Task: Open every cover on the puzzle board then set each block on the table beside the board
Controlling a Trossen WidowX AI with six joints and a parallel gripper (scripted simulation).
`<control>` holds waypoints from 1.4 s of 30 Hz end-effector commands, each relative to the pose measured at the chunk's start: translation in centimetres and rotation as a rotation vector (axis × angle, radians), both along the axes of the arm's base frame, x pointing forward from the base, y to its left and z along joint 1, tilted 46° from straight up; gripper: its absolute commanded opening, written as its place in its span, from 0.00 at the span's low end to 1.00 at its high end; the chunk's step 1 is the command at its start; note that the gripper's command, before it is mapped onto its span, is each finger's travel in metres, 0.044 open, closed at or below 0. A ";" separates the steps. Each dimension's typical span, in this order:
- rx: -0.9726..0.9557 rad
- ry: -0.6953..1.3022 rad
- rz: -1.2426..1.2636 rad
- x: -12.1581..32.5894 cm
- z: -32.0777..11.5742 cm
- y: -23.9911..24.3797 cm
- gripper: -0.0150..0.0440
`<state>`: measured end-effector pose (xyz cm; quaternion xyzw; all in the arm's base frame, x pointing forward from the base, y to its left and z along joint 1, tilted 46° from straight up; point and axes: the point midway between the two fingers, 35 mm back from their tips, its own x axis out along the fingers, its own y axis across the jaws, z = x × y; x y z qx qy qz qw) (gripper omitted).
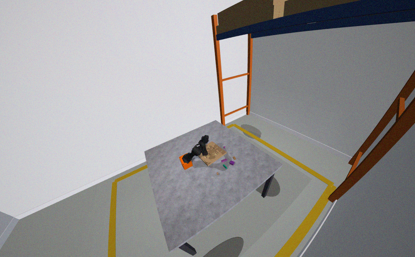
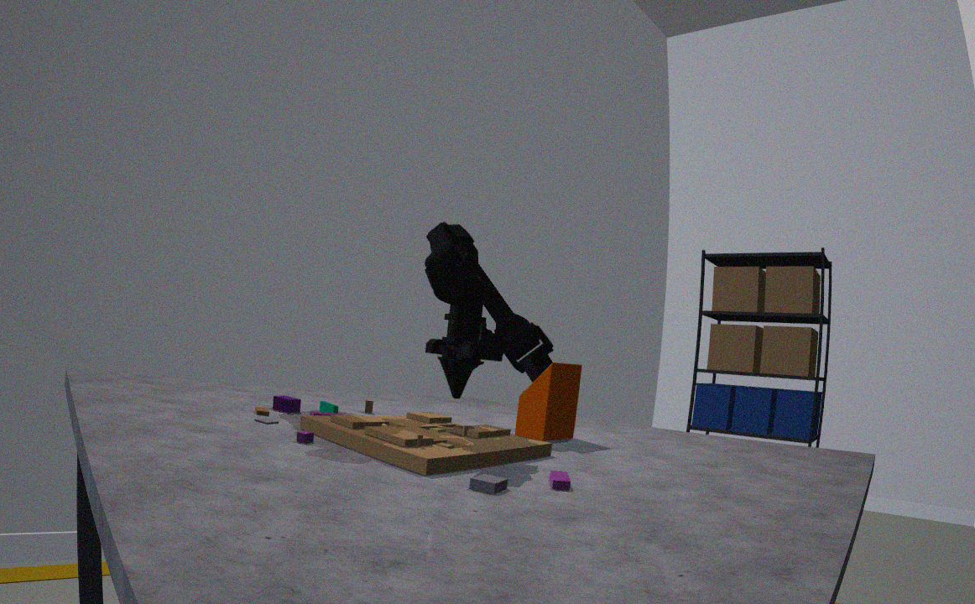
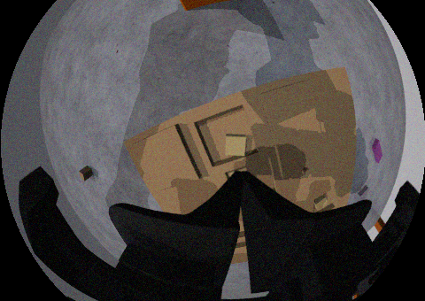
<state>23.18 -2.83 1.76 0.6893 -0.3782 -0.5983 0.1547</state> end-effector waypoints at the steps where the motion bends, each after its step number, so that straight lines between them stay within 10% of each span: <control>1: -0.005 0.012 -0.001 -0.3 -1.2 -1.3 0.25; 42: -0.010 0.013 -0.001 -1.3 -3.8 -4.3 0.25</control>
